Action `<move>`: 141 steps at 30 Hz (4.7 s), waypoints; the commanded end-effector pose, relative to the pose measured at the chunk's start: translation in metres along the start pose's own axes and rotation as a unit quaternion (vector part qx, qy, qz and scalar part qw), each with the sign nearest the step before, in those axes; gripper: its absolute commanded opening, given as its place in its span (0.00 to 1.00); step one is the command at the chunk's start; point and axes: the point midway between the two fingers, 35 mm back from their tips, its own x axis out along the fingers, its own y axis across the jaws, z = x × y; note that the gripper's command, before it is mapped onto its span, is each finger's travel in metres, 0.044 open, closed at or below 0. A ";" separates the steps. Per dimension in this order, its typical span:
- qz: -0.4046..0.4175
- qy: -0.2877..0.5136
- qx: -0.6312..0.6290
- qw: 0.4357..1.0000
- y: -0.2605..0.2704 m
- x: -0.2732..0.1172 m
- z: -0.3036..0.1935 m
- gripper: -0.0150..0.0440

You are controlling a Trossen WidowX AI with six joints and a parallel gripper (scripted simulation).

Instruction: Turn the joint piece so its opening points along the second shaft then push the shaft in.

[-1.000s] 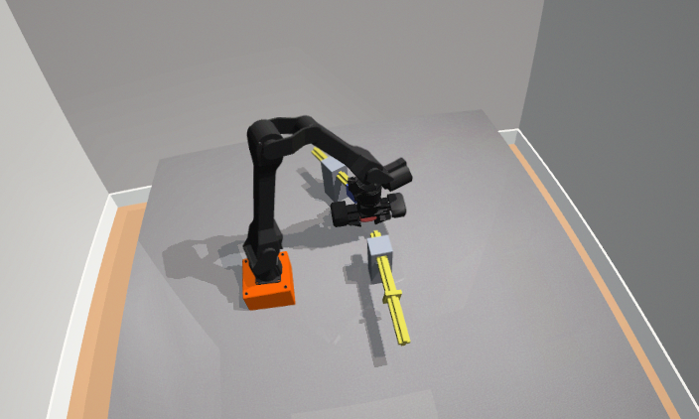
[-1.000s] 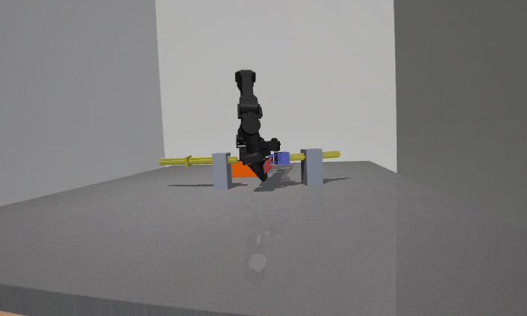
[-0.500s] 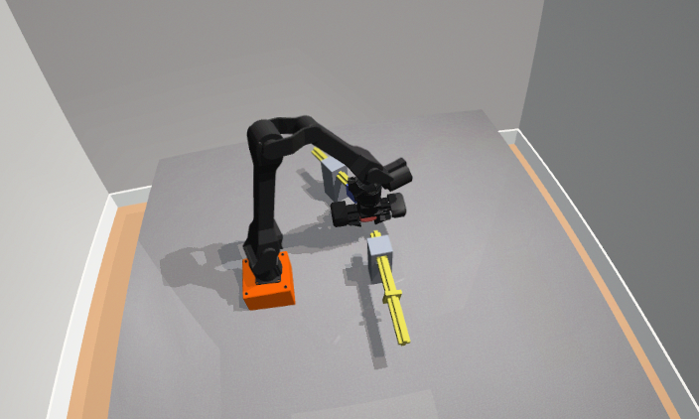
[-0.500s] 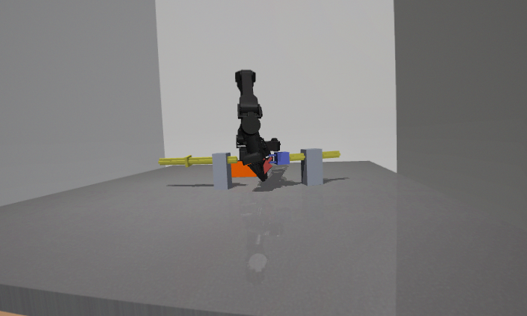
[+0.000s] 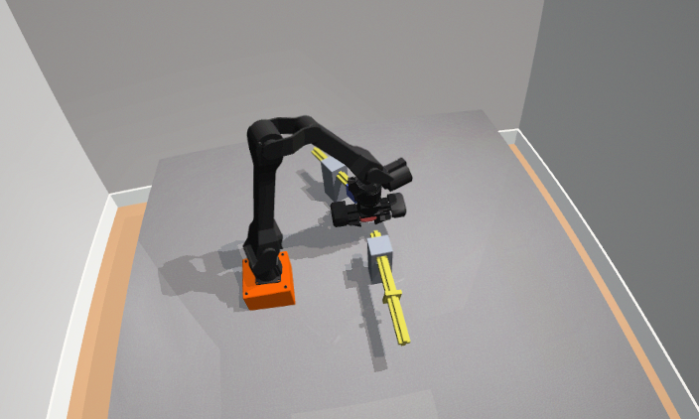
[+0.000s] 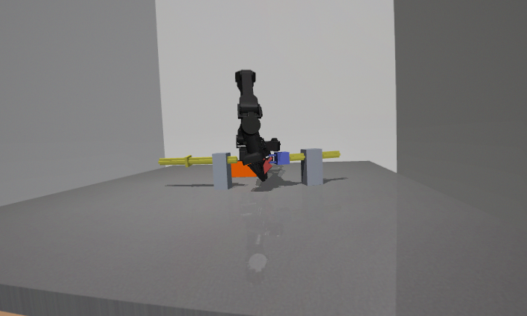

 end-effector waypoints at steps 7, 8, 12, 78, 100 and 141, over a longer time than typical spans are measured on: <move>0.001 0.054 -0.002 0.999 0.000 -0.004 -0.003 0.25; 0.001 0.062 -0.002 0.998 0.000 -0.005 -0.003 0.25; 0.002 0.093 -0.003 0.996 0.000 -0.008 -0.004 0.25; 0.004 0.227 -0.004 0.974 0.000 -0.033 -0.010 0.43; 0.004 0.227 -0.004 0.974 0.000 -0.033 -0.010 1.00; -0.003 0.031 0.157 0.987 -0.009 -0.086 0.005 1.00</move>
